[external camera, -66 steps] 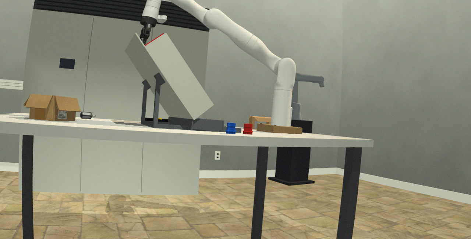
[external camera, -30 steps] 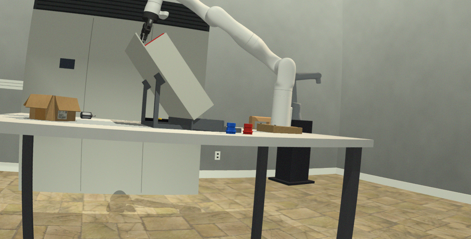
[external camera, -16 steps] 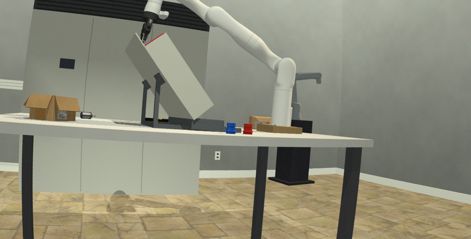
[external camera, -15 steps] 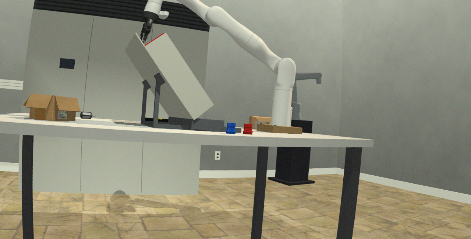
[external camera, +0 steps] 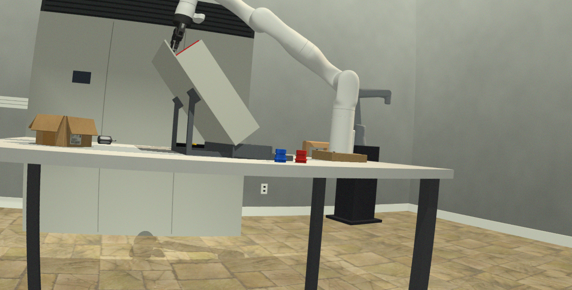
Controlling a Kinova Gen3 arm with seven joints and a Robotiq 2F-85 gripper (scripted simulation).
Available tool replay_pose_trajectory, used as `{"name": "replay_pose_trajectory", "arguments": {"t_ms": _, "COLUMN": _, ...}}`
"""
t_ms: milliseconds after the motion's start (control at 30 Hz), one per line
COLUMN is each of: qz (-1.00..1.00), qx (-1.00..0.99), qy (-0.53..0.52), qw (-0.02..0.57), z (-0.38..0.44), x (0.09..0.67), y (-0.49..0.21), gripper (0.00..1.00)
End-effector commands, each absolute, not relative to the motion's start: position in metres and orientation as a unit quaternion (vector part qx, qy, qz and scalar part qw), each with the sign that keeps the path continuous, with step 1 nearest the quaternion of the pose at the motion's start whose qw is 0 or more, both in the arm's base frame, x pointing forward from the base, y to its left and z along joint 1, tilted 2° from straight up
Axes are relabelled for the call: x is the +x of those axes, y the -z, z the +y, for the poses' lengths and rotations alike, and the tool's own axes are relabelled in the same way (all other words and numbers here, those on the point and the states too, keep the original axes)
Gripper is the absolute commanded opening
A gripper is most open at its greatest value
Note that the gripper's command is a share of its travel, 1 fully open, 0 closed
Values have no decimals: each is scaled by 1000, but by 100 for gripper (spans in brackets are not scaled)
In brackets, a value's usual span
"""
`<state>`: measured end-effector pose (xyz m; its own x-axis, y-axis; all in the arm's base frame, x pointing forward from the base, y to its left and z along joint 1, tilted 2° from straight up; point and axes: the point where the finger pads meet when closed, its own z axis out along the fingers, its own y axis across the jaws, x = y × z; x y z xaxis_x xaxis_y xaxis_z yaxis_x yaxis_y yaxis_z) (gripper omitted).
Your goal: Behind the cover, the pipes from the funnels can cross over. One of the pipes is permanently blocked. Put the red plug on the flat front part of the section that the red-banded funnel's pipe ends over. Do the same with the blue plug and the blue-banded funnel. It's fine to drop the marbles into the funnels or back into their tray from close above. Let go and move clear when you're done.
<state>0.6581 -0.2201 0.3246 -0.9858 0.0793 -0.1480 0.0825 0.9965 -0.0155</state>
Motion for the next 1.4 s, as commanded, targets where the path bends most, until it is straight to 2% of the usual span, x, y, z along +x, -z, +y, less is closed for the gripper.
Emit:
{"name": "replay_pose_trajectory", "arguments": {"t_ms": 0, "qz": 999, "qx": 45, "qy": -14, "qw": -10, "z": -220, "x": 660, "y": -330, "gripper": 100}}
{"name": "replay_pose_trajectory", "arguments": {"t_ms": 800, "qz": 999, "qx": 45, "qy": -14, "qw": -10, "z": -220, "x": 660, "y": -330, "gripper": 100}}
{"name": "replay_pose_trajectory", "arguments": {"t_ms": 833, "qz": 999, "qx": 44, "qy": -11, "qw": -1, "z": -213, "x": 584, "y": -329, "gripper": 100}}
{"name": "replay_pose_trajectory", "arguments": {"t_ms": 933, "qz": 999, "qx": 44, "qy": -11, "qw": -1, "z": -211, "x": 570, "y": -329, "gripper": 100}}
{"name": "replay_pose_trajectory", "arguments": {"t_ms": 1100, "qz": 999, "qx": 44, "qy": -11, "qw": -1, "z": -207, "x": 509, "y": -333, "gripper": 100}}
{"name": "replay_pose_trajectory", "arguments": {"t_ms": 1367, "qz": 999, "qx": 44, "qy": -11, "qw": -1, "z": -207, "x": 509, "y": -333, "gripper": 100}}
